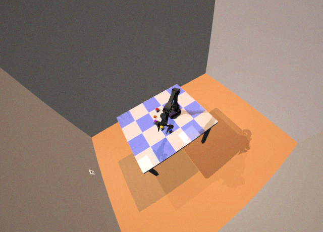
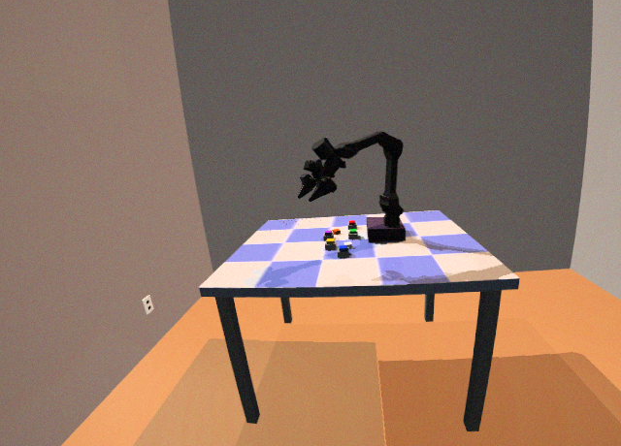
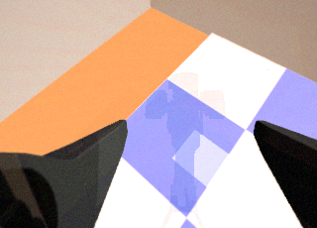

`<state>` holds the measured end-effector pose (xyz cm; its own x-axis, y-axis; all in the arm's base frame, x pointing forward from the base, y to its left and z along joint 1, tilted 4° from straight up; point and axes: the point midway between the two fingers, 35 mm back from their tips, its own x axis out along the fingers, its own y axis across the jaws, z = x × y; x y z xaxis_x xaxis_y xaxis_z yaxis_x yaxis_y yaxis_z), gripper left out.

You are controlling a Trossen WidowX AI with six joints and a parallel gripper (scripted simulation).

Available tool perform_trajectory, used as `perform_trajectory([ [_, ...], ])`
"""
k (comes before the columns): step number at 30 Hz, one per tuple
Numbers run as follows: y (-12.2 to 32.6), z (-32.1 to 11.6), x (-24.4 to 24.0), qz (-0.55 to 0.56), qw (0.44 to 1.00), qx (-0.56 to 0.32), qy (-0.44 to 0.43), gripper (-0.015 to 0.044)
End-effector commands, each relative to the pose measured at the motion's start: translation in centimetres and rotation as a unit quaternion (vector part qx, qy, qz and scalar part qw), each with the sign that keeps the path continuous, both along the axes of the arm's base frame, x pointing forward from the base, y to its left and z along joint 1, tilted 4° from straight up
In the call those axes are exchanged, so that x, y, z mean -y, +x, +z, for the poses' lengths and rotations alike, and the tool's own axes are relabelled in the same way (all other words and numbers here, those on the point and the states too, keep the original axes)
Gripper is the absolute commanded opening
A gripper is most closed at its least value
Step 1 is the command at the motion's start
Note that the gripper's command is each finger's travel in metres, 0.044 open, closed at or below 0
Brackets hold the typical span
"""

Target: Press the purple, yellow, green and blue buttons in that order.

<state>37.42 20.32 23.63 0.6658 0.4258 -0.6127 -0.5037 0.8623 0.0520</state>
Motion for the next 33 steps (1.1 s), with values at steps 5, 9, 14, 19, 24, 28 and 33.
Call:
perform_trajectory([
  [5,1.4,-4.7,7.3,-0.077,0.991,-0.095,-0.053,0.0400],
  [9,0.8,-8.9,14.6,-0.148,0.965,-0.199,-0.088,0.0400],
  [14,-3.2,-13.2,23.8,-0.233,0.901,-0.352,-0.100,0.0400],
  [19,-6.9,-15.0,28.1,-0.271,0.851,-0.442,-0.087,0.0400],
  [24,-6.7,-17.3,28.0,-0.271,0.851,-0.442,-0.087,0.0321],
  [28,-7.0,-21.1,27.7,-0.271,0.851,-0.442,-0.087,0.0216],
  [33,-7.0,-21.1,27.7,-0.271,0.851,-0.442,-0.087,0.0085],
])
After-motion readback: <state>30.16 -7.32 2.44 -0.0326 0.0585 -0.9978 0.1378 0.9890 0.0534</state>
